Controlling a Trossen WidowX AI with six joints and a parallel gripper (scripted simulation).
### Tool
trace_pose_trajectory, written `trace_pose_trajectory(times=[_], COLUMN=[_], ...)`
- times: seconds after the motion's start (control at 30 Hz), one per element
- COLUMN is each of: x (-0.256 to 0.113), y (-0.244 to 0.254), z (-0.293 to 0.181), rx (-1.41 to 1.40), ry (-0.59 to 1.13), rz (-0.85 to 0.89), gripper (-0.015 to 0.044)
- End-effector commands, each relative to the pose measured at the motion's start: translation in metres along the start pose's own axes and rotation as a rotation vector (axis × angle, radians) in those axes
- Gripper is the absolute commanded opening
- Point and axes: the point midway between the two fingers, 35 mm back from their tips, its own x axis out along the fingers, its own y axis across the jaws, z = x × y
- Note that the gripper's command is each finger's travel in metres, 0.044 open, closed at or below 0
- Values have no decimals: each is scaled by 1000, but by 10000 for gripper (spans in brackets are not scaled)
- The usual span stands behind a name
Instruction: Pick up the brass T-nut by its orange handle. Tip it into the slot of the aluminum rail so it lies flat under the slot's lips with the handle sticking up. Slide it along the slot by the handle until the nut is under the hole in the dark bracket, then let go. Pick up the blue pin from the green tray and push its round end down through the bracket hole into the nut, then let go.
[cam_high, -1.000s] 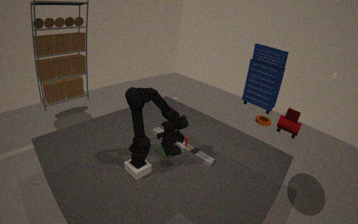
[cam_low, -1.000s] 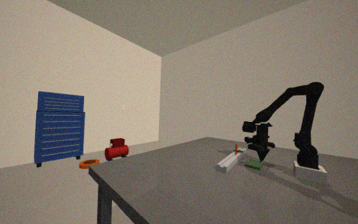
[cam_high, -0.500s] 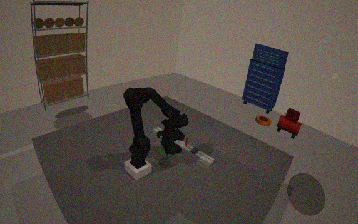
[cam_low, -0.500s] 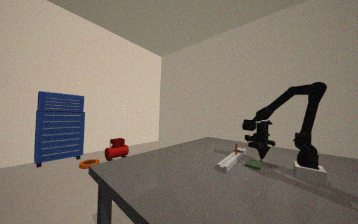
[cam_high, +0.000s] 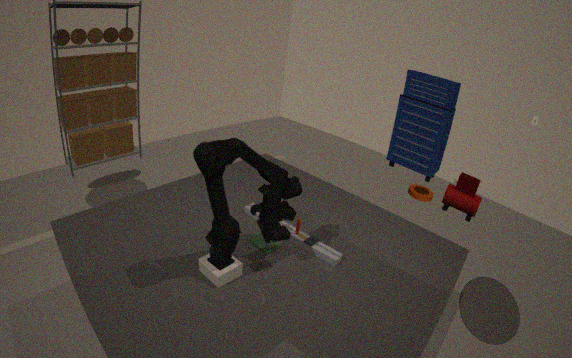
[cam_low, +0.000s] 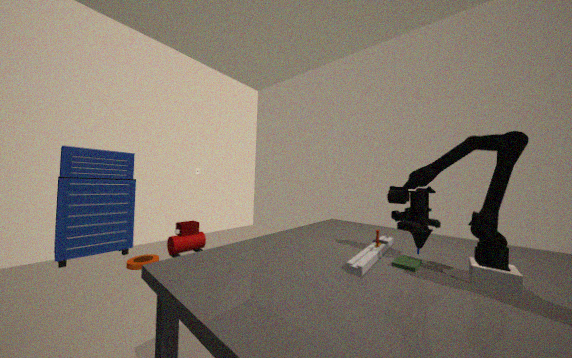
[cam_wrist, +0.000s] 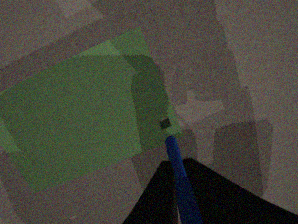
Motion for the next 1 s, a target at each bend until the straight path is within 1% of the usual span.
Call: trace_pose_trajectory(times=[0.0,0.33,0.47,0.97], x=[-12,-44,-46,-59], y=[1,0,0,-2], z=[2,0,1,46], rx=[-1,-4,-4,47], ry=[-12,-14,-15,1], rz=[3,5,5,10], gripper=[-150,-150,-150,-150])
